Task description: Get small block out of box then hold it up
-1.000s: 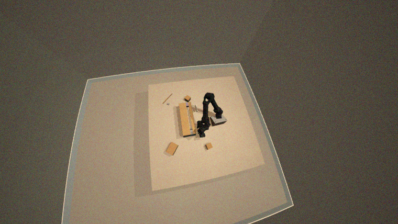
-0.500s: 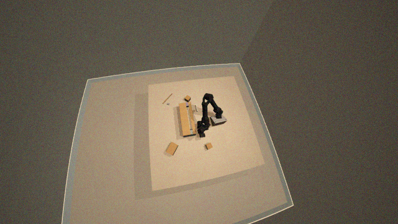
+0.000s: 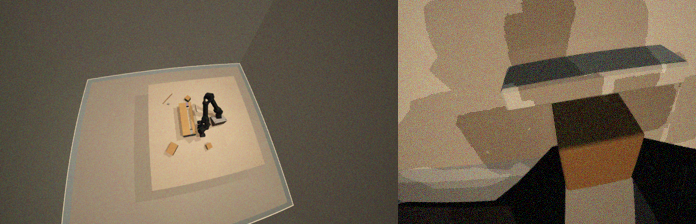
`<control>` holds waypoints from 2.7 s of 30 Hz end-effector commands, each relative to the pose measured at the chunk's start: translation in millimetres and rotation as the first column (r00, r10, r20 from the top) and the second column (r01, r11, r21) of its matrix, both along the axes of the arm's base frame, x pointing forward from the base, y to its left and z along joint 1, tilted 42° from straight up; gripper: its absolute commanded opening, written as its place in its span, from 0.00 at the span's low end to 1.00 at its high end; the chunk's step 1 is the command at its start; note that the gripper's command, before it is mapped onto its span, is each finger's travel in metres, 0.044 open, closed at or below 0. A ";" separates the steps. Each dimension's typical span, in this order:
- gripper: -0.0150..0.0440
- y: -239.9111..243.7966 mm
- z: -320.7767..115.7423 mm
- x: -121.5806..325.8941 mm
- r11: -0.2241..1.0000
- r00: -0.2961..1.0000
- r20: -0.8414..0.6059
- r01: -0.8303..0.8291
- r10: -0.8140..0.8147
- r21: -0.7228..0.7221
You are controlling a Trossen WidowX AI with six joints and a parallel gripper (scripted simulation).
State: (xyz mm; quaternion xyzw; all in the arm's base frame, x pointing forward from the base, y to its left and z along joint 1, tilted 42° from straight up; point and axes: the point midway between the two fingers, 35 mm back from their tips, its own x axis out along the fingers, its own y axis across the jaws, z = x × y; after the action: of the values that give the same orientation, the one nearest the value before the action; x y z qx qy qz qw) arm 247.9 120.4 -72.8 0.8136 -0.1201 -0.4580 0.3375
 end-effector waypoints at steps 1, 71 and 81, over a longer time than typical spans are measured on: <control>0.25 14.1 13.6 -2.7 1.000 1.000 0.003 0.000 0.000 0.011; 0.25 102.4 90.7 -65.9 0.896 0.858 -0.280 -0.445 0.431 0.017; 0.25 102.4 90.7 -65.9 0.896 0.858 -0.280 -0.445 0.431 0.017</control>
State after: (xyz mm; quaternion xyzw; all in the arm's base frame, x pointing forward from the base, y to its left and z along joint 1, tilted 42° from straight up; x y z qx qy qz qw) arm 182.6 223.0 18.0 0.7412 0.1033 -0.4742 0.4638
